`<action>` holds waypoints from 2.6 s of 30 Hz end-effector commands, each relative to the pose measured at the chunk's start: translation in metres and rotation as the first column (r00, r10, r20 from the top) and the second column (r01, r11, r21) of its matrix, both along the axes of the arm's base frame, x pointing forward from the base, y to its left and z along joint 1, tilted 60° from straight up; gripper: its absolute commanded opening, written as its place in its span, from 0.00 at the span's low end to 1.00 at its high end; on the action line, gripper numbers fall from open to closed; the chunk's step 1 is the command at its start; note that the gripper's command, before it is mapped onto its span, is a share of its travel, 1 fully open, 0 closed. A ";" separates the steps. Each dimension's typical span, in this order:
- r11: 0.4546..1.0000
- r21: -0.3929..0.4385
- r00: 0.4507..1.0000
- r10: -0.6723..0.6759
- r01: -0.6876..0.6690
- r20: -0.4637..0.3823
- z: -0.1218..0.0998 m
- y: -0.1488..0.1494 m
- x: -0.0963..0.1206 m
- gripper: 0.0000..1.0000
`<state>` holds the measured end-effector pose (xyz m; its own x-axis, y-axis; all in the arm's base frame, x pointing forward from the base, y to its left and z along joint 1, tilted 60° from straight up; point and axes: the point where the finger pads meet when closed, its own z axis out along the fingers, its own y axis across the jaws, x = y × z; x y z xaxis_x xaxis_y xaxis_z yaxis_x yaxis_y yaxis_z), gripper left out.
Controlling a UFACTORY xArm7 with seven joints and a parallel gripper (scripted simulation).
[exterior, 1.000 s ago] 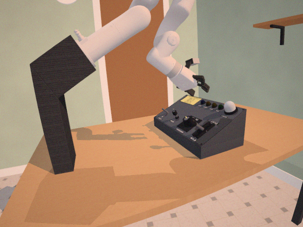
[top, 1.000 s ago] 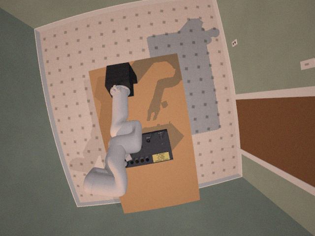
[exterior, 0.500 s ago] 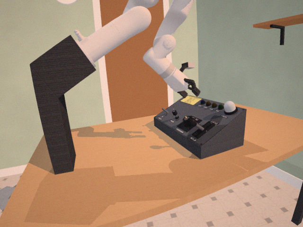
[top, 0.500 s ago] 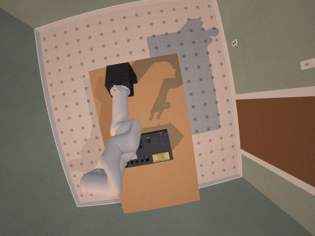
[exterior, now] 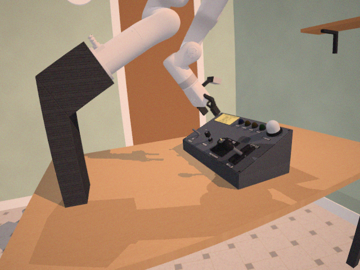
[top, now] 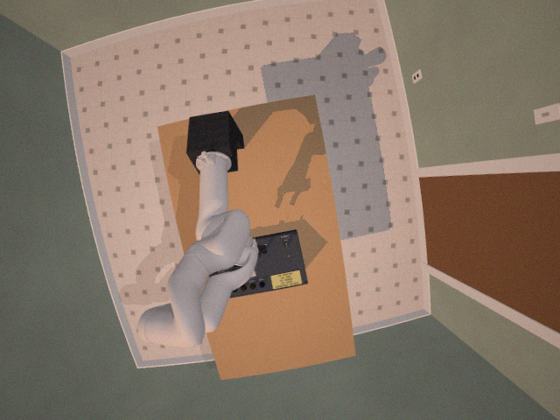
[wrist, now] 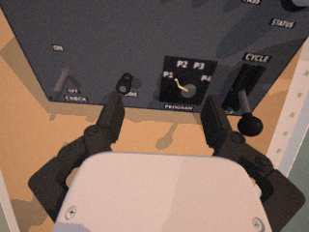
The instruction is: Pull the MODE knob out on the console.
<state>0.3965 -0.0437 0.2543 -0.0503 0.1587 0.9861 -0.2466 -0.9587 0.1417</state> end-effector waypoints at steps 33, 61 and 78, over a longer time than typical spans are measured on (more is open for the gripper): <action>0.991 0.133 0.989 0.041 -0.022 -0.142 -0.035 0.064 -0.017 0.76; 0.991 0.133 0.989 0.041 -0.022 -0.142 -0.035 0.064 -0.017 0.76; 0.991 0.133 0.989 0.041 -0.022 -0.142 -0.035 0.064 -0.017 0.76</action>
<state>0.3799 0.0195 0.2187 0.0909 0.0280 0.9955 -0.2031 -0.9781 0.0461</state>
